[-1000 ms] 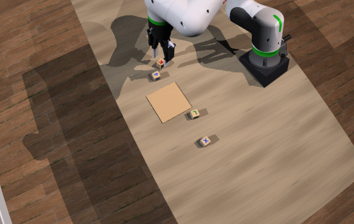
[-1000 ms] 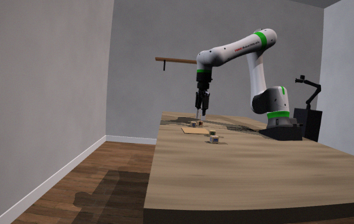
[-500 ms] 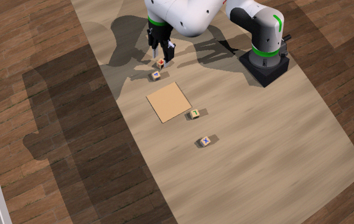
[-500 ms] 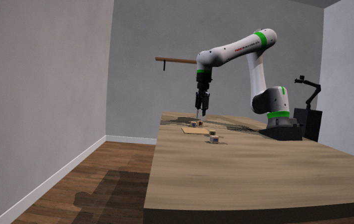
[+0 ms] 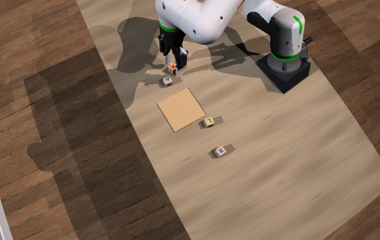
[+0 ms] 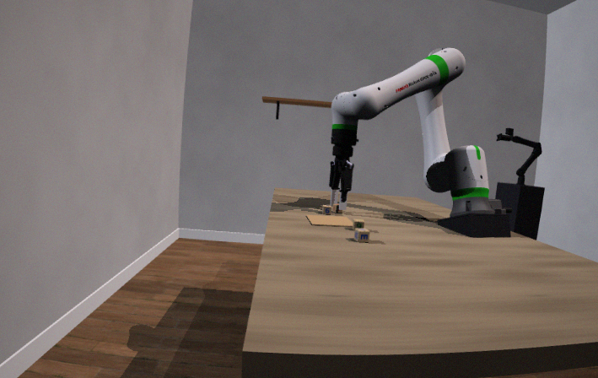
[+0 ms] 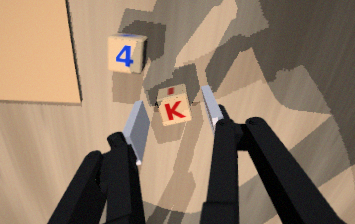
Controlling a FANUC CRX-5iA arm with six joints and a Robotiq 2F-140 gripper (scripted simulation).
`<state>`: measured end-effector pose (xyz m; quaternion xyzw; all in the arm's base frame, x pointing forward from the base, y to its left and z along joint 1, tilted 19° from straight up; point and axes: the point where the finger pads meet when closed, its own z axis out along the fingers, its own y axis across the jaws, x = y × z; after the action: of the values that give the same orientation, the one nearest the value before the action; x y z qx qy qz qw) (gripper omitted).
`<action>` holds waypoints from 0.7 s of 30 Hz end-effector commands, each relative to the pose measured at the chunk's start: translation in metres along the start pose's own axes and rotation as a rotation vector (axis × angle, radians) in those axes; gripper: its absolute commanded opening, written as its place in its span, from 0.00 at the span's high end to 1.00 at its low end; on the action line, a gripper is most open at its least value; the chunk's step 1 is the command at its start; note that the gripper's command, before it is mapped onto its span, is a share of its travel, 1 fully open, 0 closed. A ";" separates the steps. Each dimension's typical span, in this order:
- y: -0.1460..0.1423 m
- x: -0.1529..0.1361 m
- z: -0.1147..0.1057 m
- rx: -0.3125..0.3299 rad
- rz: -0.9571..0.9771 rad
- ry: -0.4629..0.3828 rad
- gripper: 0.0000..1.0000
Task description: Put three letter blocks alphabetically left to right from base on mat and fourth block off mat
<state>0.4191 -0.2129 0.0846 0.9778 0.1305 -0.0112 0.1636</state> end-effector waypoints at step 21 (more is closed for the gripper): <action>0.000 0.000 0.013 0.000 0.000 0.000 0.72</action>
<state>0.4194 -0.2172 0.0723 0.9778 0.1305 -0.0111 0.1636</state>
